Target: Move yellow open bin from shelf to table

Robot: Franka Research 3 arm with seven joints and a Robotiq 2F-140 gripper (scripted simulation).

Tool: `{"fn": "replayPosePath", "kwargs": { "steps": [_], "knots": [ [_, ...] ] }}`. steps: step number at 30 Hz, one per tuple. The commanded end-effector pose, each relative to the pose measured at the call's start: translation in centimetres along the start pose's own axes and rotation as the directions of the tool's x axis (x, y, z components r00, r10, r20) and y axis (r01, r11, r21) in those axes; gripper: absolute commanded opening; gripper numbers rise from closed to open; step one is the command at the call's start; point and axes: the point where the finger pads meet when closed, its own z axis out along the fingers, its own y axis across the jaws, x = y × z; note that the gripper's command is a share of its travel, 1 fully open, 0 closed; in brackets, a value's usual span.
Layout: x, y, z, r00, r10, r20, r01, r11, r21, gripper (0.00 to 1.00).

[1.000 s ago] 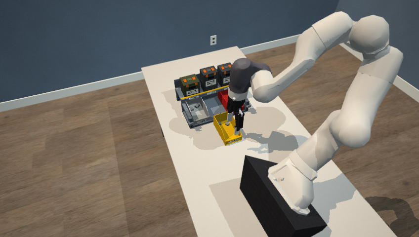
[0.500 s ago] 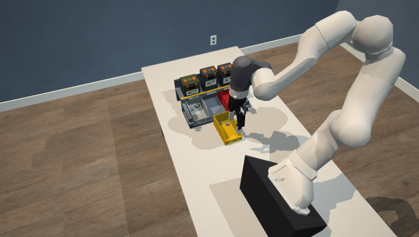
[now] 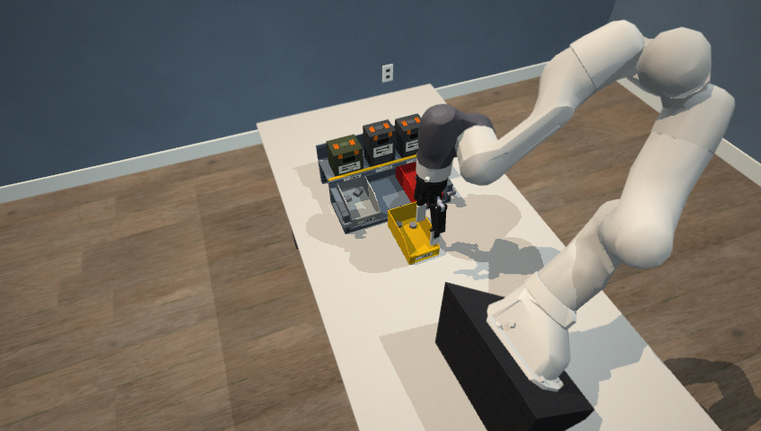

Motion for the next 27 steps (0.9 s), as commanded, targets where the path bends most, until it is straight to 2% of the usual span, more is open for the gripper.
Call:
{"fn": "replayPosePath", "kwargs": {
  "steps": [1, 27],
  "knots": [
    [-0.01, -0.01, 0.23, 1.0, -0.005, 0.002, 0.005, 1.0, 0.001, 0.57],
    [-0.08, -0.03, 0.71, 1.0, -0.006, 0.0, 0.006, 1.0, -0.001, 0.57]
  ]
}}
